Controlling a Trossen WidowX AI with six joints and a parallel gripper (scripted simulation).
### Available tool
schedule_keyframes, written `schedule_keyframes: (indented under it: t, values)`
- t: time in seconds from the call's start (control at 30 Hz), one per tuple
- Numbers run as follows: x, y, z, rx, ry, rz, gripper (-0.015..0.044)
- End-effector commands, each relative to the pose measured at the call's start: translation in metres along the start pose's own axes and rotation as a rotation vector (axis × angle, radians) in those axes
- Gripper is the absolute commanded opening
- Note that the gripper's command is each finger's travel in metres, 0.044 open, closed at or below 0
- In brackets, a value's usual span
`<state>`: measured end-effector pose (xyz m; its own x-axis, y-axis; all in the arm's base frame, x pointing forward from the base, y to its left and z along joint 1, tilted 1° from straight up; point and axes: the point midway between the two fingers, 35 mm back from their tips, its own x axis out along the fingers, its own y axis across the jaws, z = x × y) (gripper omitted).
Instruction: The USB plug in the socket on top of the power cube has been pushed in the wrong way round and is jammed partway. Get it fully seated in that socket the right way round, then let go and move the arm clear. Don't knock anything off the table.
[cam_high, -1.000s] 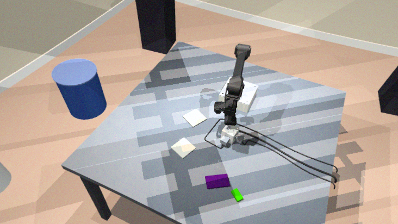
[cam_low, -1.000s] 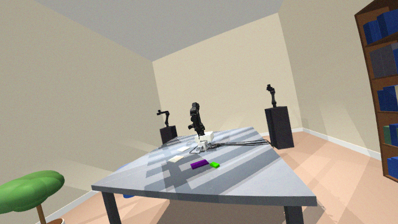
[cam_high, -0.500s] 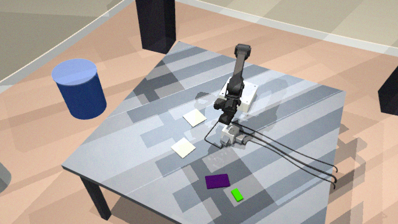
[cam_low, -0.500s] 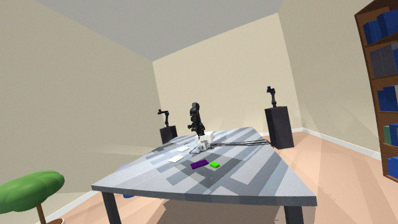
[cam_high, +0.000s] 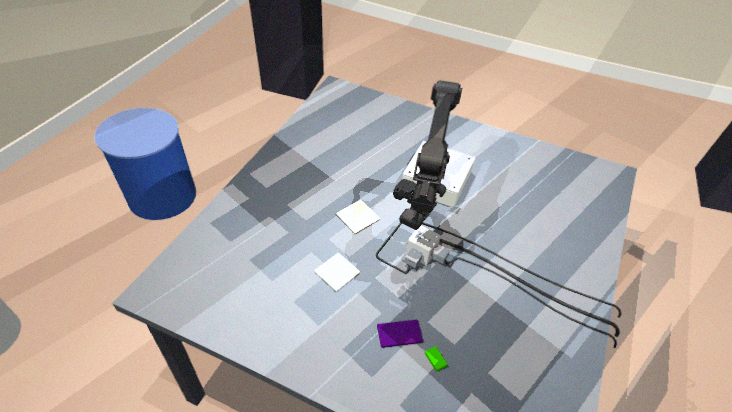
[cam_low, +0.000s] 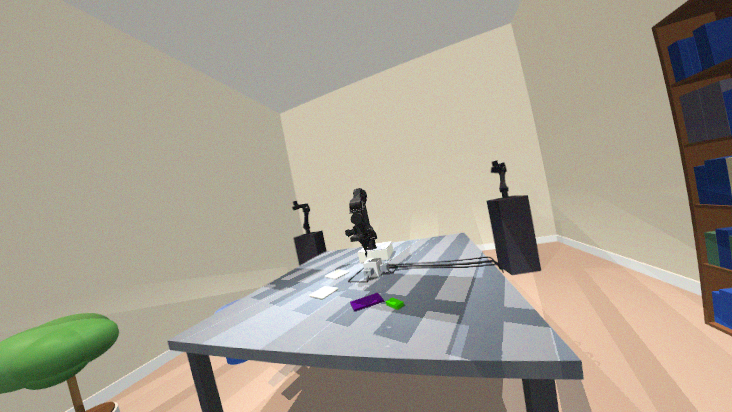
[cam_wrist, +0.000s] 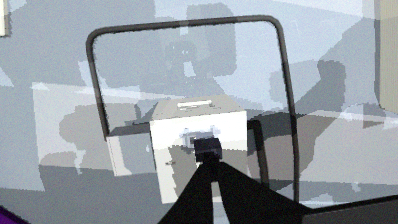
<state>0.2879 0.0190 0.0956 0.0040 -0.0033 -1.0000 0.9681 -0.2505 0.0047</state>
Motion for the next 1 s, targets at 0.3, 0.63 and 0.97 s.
schedule_keyframes:
  t: [0.3, 0.63, 0.97]
  values:
    - [0.0012, 0.0002, -0.0005, 0.001, 0.007, 0.0, 0.0]
    - [0.0023, 0.0003, -0.0011, 0.001, 0.015, 0.001, 0.0]
    - [0.0035, 0.0005, -0.0016, 0.002, 0.022, 0.001, 0.0]
